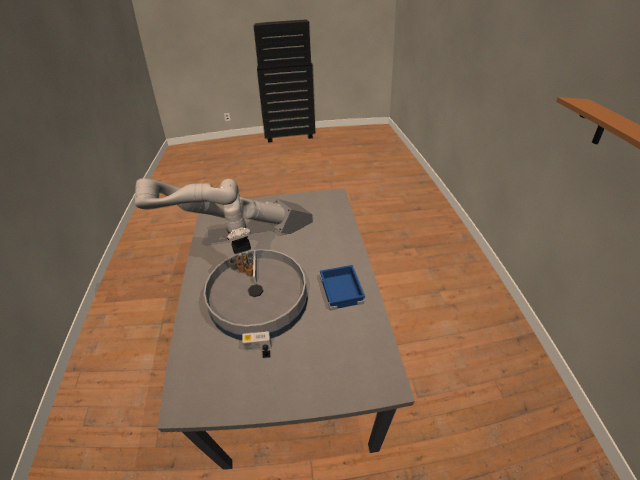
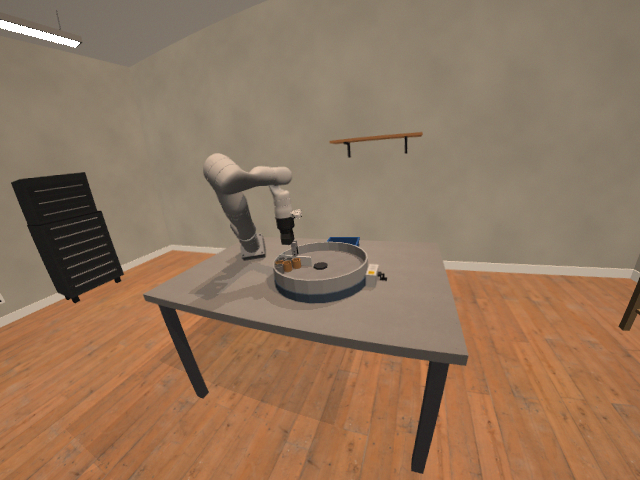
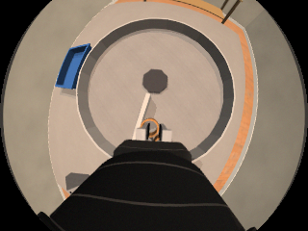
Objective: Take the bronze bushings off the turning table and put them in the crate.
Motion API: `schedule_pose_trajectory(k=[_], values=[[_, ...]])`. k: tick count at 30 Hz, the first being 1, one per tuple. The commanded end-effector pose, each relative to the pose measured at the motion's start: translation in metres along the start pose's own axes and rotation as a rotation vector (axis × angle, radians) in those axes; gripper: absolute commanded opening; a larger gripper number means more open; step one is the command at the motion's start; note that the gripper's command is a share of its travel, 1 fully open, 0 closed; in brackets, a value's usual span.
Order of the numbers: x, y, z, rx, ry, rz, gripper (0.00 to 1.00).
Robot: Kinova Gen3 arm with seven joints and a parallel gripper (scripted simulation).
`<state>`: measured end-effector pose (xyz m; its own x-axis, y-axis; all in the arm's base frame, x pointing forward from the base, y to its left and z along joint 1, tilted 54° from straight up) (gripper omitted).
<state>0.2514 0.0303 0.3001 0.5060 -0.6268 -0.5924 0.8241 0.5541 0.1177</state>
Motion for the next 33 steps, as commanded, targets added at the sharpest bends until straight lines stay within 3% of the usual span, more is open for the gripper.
schedule_pose_trajectory(k=[1,12,17,33], values=[[0.006,-0.003,0.001,-0.001,-0.005,-0.009,0.45],[0.006,-0.003,0.001,-0.001,-0.005,-0.009,0.45],[0.021,-0.003,0.001,-0.001,-0.005,-0.009,0.45],[0.026,-0.003,0.001,-0.001,-0.005,-0.009,0.45]])
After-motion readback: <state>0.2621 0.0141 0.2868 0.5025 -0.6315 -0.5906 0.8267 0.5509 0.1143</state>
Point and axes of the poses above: the point where the finger pads meet when closed, its own x axis out along the fingers, its own z axis across the jaws, y = z × x, the point moved 3 cm from there along -x, back along the fingers, and after that the axes turned 10 degrees about -x, right-handed, at the moved point
